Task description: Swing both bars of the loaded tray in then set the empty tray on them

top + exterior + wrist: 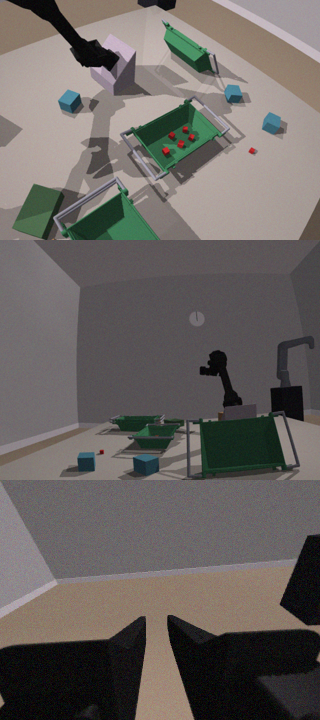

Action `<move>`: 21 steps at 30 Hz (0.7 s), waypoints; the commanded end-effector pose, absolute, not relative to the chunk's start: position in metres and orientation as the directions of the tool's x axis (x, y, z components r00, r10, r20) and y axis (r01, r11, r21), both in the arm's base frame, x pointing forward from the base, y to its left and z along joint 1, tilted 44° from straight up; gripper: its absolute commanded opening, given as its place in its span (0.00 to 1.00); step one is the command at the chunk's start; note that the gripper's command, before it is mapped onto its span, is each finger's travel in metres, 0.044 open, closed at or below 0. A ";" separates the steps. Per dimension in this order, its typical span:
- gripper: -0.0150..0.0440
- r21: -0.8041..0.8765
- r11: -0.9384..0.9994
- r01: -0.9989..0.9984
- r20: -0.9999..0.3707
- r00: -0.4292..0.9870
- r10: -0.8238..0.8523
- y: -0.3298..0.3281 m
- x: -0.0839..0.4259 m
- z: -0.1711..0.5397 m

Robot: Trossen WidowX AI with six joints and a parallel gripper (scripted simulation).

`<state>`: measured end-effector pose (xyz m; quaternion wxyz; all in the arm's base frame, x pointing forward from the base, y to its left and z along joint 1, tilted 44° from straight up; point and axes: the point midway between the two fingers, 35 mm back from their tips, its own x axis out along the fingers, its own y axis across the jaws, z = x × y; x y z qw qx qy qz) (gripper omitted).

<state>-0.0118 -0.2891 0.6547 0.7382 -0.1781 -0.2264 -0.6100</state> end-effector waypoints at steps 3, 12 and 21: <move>0.40 0.077 0.254 0.964 0.467 0.191 -0.863 -0.319 0.013 0.628; 0.40 0.183 0.378 0.907 0.230 0.335 -0.914 -0.367 0.104 0.557; 0.40 0.200 0.482 0.853 -0.065 0.503 -0.862 -0.363 0.225 0.468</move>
